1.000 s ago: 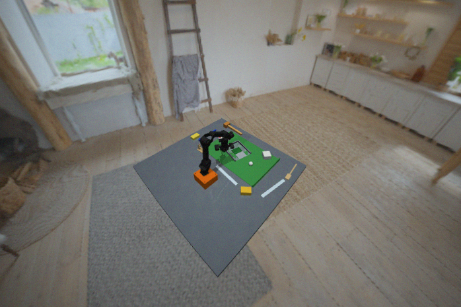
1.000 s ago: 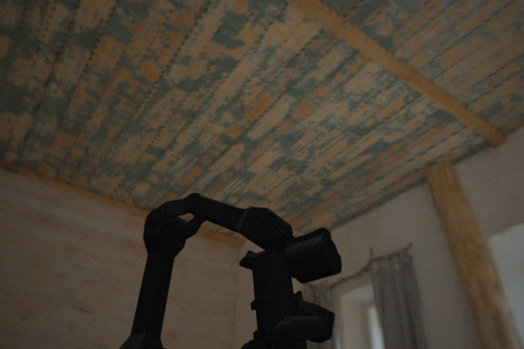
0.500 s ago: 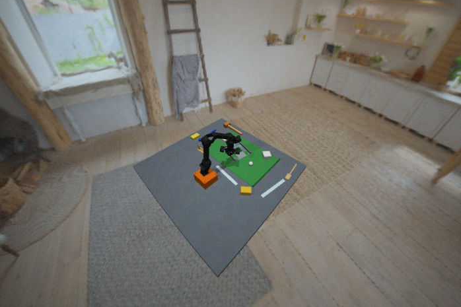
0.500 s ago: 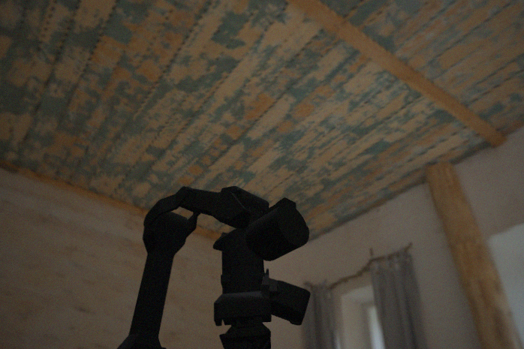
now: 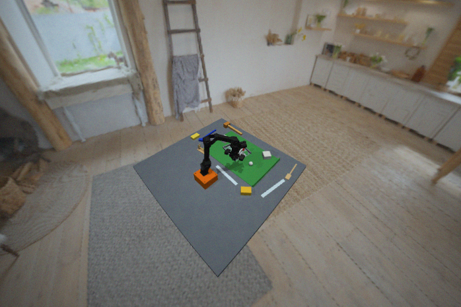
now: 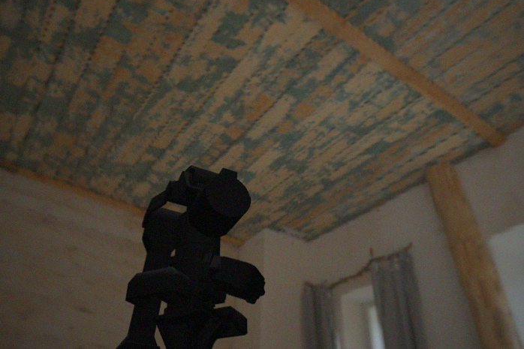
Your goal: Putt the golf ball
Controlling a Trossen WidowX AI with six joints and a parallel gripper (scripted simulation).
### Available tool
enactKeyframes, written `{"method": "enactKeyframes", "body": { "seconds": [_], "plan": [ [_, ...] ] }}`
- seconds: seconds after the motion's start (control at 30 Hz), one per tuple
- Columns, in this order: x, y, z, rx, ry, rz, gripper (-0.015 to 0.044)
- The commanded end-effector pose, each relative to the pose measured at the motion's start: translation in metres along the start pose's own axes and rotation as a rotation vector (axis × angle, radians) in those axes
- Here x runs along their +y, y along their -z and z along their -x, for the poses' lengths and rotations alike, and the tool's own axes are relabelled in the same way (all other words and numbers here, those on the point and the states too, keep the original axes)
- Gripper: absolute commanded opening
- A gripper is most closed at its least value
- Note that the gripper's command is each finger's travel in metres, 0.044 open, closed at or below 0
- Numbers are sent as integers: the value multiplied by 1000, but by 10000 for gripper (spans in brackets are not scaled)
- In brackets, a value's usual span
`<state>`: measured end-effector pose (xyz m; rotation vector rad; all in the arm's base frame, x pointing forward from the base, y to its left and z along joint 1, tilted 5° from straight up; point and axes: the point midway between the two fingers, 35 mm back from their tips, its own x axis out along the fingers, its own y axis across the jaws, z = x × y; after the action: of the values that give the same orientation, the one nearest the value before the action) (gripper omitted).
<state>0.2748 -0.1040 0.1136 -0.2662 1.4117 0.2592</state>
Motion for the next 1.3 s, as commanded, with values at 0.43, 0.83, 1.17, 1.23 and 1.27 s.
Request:
{"method": "enactKeyframes", "body": {
  "seconds": [0.43, 0.83, 1.17, 1.23, 1.27],
  "plan": [
    [-65, 67, 17, 37, 50, -420, 0],
    [-78, 88, 19, 48, 61, -526, 0],
    [-79, 90, -18, 47, 61, -526, 0],
    [-79, 90, -19, 47, 61, -526, 0],
    [-79, 90, -19, 47, 61, -526, 0]
  ]
}}
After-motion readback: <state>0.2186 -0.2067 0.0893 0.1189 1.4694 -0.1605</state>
